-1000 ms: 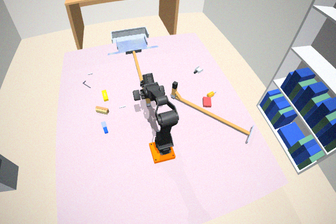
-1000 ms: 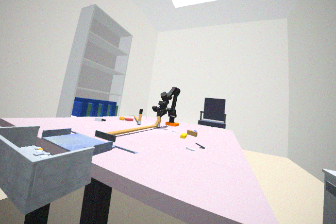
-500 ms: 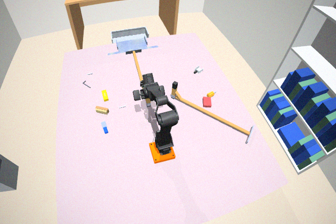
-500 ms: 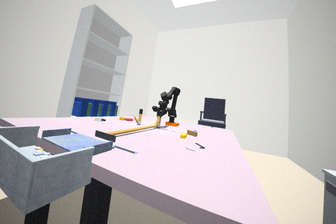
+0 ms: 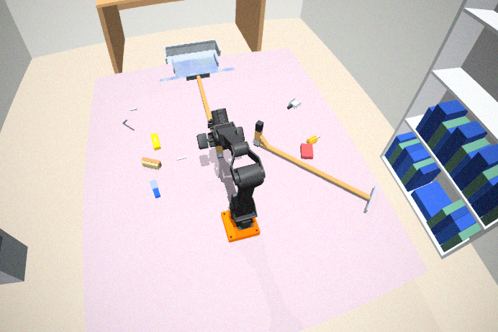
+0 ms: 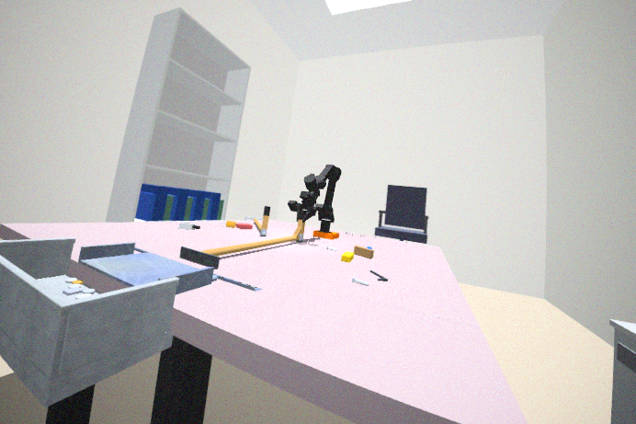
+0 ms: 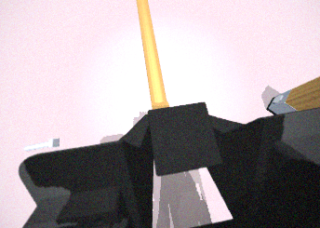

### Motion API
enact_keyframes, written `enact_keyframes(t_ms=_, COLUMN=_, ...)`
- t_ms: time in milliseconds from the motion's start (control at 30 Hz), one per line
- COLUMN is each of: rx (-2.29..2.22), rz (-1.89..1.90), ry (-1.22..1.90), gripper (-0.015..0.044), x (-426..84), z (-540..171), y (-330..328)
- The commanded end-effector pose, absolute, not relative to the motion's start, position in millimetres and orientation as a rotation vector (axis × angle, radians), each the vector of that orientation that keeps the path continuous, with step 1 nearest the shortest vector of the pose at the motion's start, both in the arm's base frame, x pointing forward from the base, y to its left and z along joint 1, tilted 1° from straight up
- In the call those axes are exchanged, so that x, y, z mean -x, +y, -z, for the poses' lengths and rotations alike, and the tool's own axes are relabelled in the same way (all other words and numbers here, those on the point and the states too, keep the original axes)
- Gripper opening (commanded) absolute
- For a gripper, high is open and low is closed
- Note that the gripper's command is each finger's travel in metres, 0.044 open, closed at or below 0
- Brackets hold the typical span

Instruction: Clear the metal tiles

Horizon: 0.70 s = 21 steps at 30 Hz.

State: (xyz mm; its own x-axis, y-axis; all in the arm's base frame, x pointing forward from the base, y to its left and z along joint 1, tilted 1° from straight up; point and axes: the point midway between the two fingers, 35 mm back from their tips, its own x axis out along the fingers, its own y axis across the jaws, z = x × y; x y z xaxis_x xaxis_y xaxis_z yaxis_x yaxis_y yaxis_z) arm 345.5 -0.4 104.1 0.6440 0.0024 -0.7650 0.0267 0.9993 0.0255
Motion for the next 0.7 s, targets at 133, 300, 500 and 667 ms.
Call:
enact_keyframes(t_ms=133, rx=-0.036, rz=0.016, ry=0.873, gripper=0.0000, x=-344.7, z=-103.7, y=-0.8)
enact_keyframes(t_ms=300, rx=-0.039, rz=0.022, ry=0.878, gripper=0.0000, x=-341.9, z=-102.0, y=-2.1)
enact_keyframes(t_ms=500, rx=-0.039, rz=0.022, ry=0.878, gripper=0.0000, x=-341.9, z=-101.5, y=-2.3)
enact_keyframes(t_ms=667, rx=-0.038, rz=0.022, ry=0.878, gripper=0.0000, x=-341.9, z=-99.6, y=-3.4)
